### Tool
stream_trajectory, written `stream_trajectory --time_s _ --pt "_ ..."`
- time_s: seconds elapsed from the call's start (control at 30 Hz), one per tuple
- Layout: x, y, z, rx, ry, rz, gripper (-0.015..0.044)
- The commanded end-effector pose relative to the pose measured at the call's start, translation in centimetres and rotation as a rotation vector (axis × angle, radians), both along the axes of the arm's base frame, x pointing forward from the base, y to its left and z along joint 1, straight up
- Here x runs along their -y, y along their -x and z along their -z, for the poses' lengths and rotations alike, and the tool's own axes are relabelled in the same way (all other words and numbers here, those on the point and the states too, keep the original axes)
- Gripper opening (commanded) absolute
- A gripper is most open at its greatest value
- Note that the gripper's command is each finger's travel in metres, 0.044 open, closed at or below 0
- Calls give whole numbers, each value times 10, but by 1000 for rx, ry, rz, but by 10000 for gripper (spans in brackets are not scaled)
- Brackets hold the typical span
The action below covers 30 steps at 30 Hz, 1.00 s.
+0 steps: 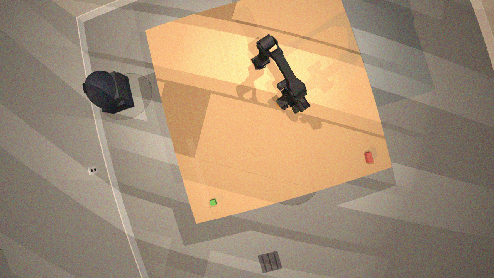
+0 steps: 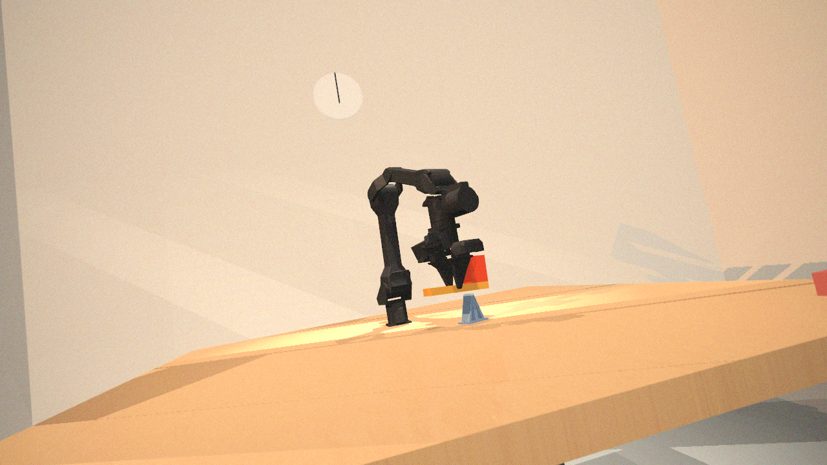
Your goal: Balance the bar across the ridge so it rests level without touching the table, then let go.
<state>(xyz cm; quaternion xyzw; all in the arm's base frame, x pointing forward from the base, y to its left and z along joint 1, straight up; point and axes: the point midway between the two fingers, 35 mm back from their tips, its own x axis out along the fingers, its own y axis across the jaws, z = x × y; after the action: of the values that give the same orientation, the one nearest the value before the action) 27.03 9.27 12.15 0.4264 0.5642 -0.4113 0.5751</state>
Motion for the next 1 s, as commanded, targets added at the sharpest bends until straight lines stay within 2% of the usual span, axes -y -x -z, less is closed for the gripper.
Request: stream_trajectory --time_s 0.0,0.97 --pt "0 0 1 -1 0 -4 0" --pt "0 0 3 -1 0 -4 0"
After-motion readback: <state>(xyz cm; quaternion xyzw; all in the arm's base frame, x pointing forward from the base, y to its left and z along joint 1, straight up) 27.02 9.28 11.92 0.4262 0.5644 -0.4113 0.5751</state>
